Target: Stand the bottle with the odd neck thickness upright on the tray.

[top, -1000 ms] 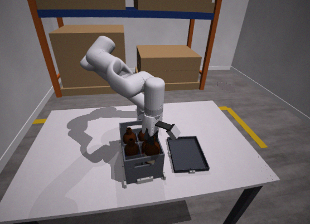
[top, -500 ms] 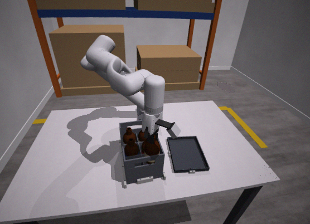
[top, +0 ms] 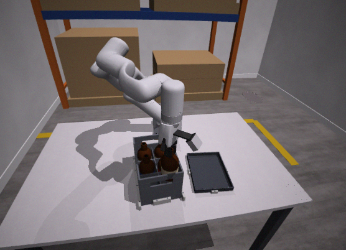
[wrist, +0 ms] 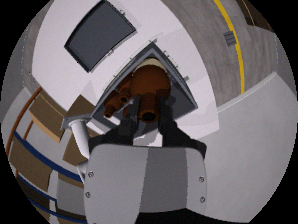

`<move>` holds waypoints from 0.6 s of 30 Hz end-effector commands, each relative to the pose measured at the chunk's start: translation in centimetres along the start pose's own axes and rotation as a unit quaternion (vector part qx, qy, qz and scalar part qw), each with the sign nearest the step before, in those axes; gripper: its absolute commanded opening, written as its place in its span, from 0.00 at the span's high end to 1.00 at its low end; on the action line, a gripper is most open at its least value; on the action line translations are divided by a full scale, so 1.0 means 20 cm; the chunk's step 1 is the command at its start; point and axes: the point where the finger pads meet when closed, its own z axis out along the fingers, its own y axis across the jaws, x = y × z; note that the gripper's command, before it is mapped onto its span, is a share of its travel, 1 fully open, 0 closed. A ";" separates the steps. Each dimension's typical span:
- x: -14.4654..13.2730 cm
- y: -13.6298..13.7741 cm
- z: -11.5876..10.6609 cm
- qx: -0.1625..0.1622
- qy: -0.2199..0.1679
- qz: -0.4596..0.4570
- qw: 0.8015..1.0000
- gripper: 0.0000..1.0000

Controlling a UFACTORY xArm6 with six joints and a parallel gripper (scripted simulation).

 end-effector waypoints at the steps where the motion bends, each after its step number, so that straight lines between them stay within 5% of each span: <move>1: 0.00 0.00 -0.03 -0.001 0.002 0.001 1.000 1.00; 18: 0.00 0.00 -0.09 -0.001 0.002 0.001 1.000 1.00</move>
